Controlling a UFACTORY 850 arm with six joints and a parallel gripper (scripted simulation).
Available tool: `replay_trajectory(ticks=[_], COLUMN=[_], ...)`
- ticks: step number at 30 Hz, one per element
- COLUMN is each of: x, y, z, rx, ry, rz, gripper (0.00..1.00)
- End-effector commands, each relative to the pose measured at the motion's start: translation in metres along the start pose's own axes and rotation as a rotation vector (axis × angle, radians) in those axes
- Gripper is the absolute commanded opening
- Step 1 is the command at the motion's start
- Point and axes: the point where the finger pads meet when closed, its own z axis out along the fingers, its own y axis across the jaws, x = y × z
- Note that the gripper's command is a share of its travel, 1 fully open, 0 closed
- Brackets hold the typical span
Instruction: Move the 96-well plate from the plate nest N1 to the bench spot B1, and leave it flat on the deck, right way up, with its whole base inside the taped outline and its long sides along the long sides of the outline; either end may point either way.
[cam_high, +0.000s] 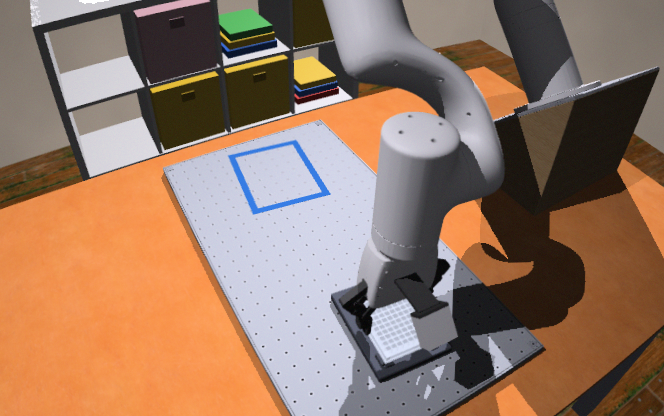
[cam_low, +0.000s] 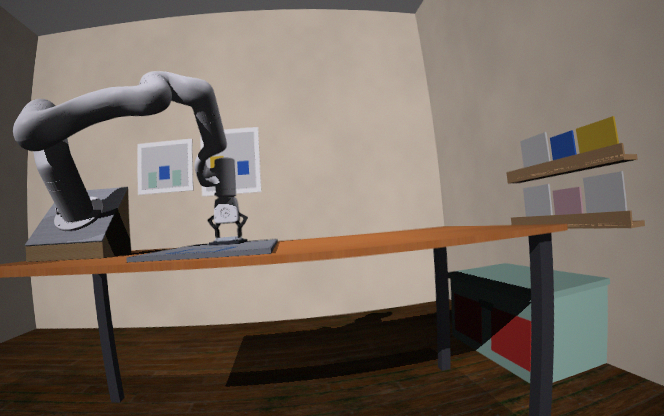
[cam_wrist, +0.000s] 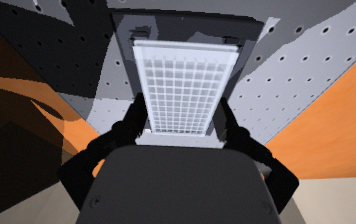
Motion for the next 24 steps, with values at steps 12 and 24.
replay_trajectory(ticks=[12,24], x=[0.000,0.000], y=[0.001,0.001], z=[-0.006,-0.012], rx=[-0.002,-0.002], ry=[0.001,0.001], rz=[0.001,0.001], gripper=[0.00,0.00])
